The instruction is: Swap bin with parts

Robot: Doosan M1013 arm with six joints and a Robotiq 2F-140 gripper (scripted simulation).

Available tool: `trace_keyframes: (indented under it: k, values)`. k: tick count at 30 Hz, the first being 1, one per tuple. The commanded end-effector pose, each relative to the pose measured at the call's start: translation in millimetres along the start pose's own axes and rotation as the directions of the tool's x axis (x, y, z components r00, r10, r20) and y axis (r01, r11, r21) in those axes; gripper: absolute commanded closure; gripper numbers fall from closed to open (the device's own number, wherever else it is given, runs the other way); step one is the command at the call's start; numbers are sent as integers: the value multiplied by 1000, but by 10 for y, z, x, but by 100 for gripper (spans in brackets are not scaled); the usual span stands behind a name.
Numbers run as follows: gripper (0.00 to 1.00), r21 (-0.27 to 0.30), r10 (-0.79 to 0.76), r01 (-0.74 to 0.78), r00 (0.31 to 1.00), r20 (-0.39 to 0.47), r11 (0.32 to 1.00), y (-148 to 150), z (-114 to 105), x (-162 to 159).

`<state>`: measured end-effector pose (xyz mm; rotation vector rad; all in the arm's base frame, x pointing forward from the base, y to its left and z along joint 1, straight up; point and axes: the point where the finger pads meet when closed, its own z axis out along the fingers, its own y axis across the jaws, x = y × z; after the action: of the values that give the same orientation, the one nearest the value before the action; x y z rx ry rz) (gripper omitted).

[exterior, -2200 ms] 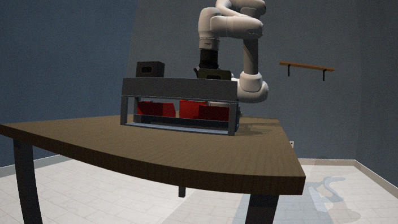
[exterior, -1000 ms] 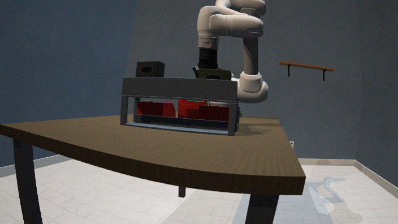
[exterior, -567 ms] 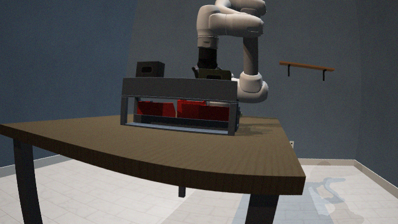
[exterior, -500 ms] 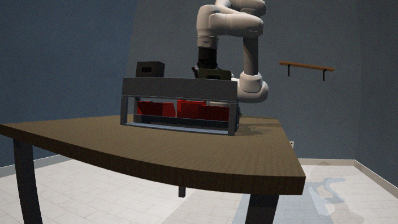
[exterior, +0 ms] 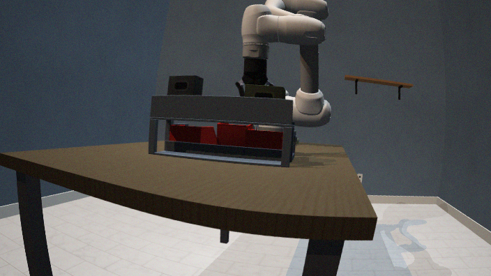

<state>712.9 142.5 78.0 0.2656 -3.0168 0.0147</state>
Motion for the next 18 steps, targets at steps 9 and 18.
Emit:
trace_keyframes:
  k: [9,18]
  values:
    - [90,0,0,0,1000,0,1000,0,-14,-112]
    - [90,0,0,0,1000,0,1000,0,-24,-204]
